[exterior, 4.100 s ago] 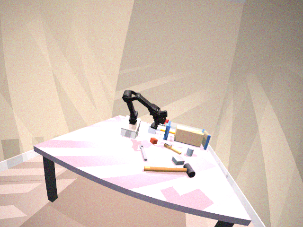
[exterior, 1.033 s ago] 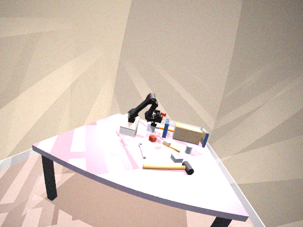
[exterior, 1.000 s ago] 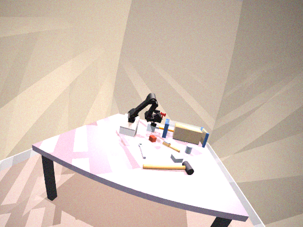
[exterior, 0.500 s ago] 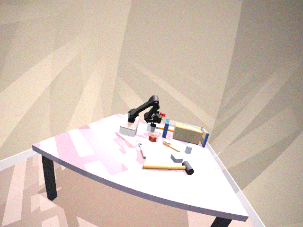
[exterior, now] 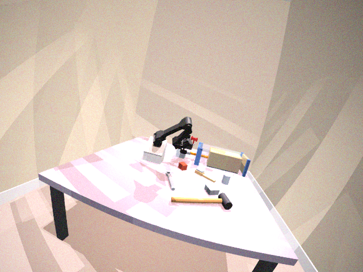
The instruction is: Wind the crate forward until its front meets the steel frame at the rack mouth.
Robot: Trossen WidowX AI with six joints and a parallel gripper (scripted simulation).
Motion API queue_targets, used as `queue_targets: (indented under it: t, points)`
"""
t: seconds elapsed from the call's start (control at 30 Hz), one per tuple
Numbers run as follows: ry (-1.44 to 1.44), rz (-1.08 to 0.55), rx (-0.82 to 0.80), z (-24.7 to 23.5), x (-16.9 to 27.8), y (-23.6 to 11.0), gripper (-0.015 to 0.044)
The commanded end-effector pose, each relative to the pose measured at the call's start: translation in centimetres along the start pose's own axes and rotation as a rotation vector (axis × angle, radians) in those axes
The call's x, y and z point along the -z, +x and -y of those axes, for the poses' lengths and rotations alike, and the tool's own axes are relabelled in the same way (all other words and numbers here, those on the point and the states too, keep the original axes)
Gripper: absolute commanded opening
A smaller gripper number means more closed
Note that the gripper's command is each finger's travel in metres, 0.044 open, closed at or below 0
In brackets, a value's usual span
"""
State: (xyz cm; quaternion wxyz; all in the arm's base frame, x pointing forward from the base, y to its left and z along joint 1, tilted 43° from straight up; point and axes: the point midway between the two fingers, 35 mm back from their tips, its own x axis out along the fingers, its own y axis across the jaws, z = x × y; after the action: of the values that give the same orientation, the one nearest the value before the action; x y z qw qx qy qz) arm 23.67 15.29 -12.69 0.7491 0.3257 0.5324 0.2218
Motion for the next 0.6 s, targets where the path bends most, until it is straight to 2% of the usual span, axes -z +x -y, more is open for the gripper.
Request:
queue_targets:
  t: [0.0,0.57]
  points:
    - [-0.003,-0.005,-0.009,0.53,0.09,0.07,0.0000]
    - [-0.003,-0.003,-0.009,0.76,-0.03,-0.38,0.0000]
